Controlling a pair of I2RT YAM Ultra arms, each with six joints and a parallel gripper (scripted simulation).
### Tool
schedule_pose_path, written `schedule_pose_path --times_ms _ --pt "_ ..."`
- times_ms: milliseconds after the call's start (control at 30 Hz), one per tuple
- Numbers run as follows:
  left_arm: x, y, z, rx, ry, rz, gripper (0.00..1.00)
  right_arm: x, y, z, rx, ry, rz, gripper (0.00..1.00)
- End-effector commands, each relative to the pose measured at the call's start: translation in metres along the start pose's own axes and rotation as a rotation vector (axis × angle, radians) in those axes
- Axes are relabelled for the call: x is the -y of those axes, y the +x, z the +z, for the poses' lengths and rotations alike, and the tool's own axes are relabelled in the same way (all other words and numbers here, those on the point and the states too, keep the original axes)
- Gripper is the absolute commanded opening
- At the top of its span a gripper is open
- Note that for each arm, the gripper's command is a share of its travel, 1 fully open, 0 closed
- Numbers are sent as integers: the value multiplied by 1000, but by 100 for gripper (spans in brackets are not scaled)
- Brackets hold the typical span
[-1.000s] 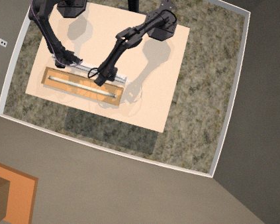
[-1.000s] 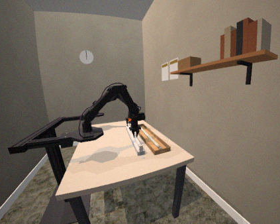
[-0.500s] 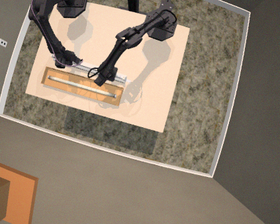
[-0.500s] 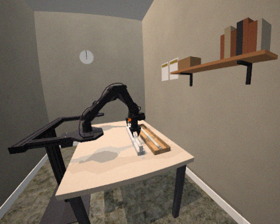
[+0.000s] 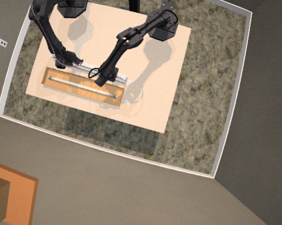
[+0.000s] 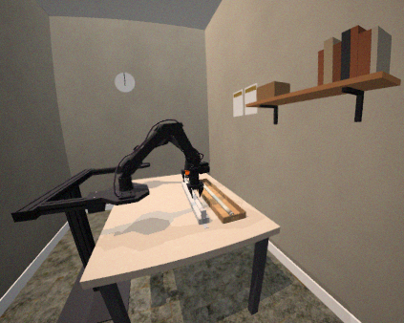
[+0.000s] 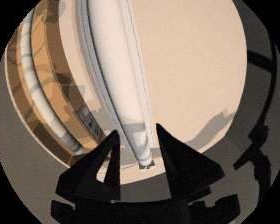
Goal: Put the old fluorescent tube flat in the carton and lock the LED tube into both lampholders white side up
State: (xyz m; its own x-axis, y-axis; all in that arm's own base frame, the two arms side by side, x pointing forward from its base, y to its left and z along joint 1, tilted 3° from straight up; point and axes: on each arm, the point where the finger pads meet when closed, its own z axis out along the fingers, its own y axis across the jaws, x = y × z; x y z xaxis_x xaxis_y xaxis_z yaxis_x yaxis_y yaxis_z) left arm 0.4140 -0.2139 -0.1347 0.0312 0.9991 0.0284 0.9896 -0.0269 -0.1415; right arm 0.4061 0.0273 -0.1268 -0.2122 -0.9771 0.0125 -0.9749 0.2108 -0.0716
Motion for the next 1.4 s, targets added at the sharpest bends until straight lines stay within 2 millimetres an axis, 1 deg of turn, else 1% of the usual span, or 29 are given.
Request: schedule_pose_path --times_ms 0,33,100,133,200,233,267,333,400,533,567,600,633,667,700,767,800,833,867,900,933,967,1033,1100,1133,1167,1267,1333,1367 --pt "-4 -7 -6 22 -7 11 49 19 -5 -11 32 48 12 49" --pt "-7 -6 -33 32 -27 6 49 13 -7 -25 26 27 10 49" --pt "-5 0 -37 28 -15 -3 49 10 -10 -30 25 21 0 49" --pt "-11 -3 -35 37 -35 -2 49 16 -12 -30 33 46 0 49" --pt "-11 -3 -35 37 -35 -2 49 16 -12 -30 33 46 0 49" --pt "-4 -3 -43 26 -14 3 49 4 -7 -35 20 7 3 49" --pt "-6 2 -47 27 -13 -8 49 9 -12 -42 26 22 -6 49" --pt "-5 2 -54 27 -14 -6 49 10 -12 -50 26 25 -5 49" --pt "-2 -6 -61 25 -15 12 49 11 -8 -58 26 27 6 49" --pt "-3 -2 -75 25 -14 2 49 9 -11 -72 26 26 -4 49" --pt "-2 -2 -75 22 -8 4 49 7 -8 -74 23 20 2 49" --pt "-9 -5 -69 34 -33 5 49 14 -7 -70 30 44 9 49" --pt "-8 -4 -70 35 -36 3 49 16 -8 -69 32 50 9 49" --pt "-5 -2 -59 30 -23 2 49 6 -5 -63 26 29 9 49" --pt "5 2 -56 13 14 1 49 -1 -2 -62 19 6 7 49" --pt "5 2 -56 13 14 1 49 -1 -2 -62 19 6 7 49" --pt "-3 -4 -62 30 -25 7 49 12 -6 -64 31 47 4 49" --pt "-8 -2 -70 39 -43 0 49 22 -8 -72 41 79 8 49" --pt "-7 -2 -70 33 -31 -1 49 19 -7 -69 38 70 9 49" --pt "-8 -1 -67 31 -28 -3 49 7 -3 -62 29 41 8 49" --pt "-14 -3 -76 47 -62 -1 49 5 -2 -61 28 37 8 49" --pt "-4 2 -58 27 -16 -4 49 11 -3 -67 30 44 9 49" --pt "-6 2 -64 33 -29 -6 49 18 -5 -71 34 59 10 49" --pt "-3 0 -61 29 -22 0 49 16 -4 -70 33 54 10 49" --pt "-1 0 -50 15 8 -1 49 17 -5 -71 34 57 10 49" --pt "-3 -4 -57 22 -10 5 49 17 -5 -70 34 57 10 49" --pt "-5 -6 -66 30 -28 6 49 17 -5 -69 33 55 11 49" --pt "-5 -6 -66 30 -28 6 49 17 -5 -69 33 55 11 49" --pt "-3 -4 -60 20 -13 3 49 10 -5 -61 27 34 4 49"
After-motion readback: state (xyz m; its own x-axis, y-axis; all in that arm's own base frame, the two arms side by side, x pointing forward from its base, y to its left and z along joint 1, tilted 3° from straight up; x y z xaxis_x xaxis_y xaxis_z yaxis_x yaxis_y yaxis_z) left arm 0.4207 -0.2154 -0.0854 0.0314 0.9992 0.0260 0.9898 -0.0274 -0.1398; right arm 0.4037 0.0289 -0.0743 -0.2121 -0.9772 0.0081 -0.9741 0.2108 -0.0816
